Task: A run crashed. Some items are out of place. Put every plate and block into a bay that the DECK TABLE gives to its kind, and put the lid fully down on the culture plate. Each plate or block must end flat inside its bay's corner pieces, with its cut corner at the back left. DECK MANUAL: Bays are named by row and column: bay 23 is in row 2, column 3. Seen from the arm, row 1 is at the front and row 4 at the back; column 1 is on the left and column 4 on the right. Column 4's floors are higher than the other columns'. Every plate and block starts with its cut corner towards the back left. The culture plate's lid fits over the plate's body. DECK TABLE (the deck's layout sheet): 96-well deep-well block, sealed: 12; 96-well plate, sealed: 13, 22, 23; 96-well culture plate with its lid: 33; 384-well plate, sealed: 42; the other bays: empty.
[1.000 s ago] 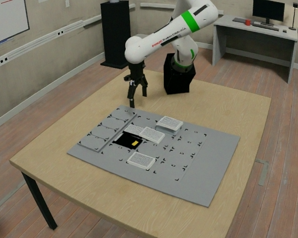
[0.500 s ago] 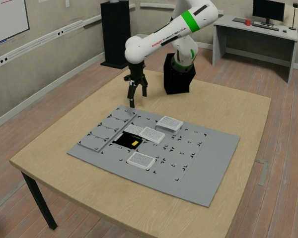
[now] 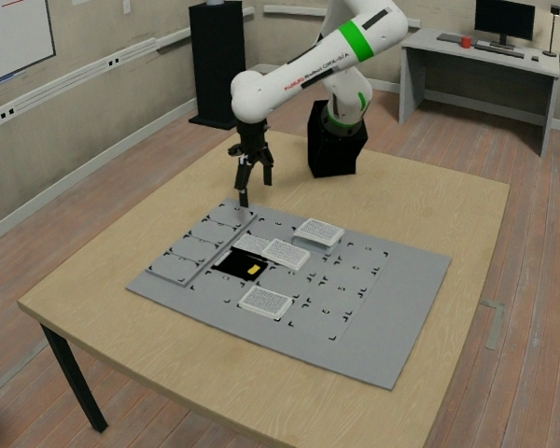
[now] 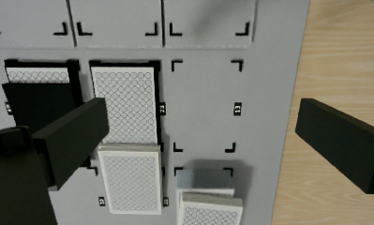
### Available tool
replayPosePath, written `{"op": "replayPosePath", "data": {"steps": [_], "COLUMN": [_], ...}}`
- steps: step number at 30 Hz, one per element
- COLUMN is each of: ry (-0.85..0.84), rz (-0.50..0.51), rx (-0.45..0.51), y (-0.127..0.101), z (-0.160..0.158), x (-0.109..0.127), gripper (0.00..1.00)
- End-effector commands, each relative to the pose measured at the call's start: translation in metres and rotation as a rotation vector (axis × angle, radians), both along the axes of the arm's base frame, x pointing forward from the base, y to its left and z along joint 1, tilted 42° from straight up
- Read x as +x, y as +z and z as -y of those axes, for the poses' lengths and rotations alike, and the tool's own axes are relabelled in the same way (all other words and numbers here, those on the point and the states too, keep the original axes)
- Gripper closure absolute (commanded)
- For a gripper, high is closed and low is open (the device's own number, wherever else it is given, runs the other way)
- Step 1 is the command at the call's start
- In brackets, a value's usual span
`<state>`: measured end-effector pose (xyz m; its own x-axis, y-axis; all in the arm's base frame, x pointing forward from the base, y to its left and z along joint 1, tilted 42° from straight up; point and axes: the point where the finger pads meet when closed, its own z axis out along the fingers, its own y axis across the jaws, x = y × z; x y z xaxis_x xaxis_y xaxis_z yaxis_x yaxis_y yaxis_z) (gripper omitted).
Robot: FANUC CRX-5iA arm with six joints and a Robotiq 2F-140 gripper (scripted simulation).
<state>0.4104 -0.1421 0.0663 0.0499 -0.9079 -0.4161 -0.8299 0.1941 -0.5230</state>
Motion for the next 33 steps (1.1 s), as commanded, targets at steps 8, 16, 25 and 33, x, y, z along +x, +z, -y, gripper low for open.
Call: {"op": "replayPosePath", "data": {"steps": [8, 16, 25, 33], "ry": [0.000, -0.001, -0.001, -0.001], "rz": [0.000, 0.001, 0.001, 0.001], "rx": [-0.001, -0.001, -0.001, -0.001], "y": [0.020, 0.033, 0.043, 0.043], "z": [0.008, 0.013, 0.016, 0.016], "x": [0.032, 0.051, 0.067, 0.067], "gripper": [0.00, 0.00, 0.00, 0.00]}}
